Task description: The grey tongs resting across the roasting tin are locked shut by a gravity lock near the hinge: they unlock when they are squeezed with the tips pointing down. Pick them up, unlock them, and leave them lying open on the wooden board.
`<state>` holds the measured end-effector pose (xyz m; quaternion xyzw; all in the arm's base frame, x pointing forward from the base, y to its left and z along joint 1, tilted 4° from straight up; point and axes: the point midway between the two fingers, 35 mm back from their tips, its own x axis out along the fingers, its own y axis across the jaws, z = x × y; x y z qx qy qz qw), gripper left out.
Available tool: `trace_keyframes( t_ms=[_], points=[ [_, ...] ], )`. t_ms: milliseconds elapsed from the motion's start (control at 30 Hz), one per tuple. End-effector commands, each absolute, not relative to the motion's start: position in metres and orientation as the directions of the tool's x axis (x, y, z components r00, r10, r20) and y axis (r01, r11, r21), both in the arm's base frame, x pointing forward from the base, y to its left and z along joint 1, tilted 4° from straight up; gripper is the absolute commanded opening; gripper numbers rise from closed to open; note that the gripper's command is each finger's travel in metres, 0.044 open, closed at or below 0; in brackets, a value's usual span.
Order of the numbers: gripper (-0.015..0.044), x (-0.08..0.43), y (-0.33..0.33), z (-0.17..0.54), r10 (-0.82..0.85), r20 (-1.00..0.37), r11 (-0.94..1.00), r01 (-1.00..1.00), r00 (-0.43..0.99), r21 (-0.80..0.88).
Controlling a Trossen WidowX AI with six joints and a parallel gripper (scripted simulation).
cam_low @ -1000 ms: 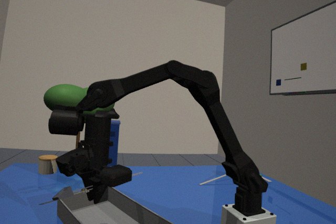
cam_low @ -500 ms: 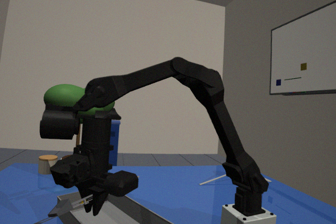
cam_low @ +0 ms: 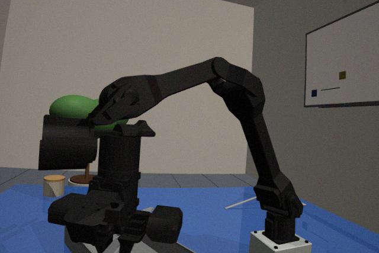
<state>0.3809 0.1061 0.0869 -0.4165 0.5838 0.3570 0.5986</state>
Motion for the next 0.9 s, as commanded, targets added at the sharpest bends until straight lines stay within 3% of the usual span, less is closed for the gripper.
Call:
trace_keyframes(
  t_ms=[0, 867],
  points=[
    [-0.015, 0.372, 0.128, 0.089, -0.055, -0.996, 0.327, -0.941, 0.069, -0.083],
    [-0.015, 0.28, 0.267, 0.089, -0.045, -0.997, -0.194, -0.98, 0.055, -0.045]
  ],
)
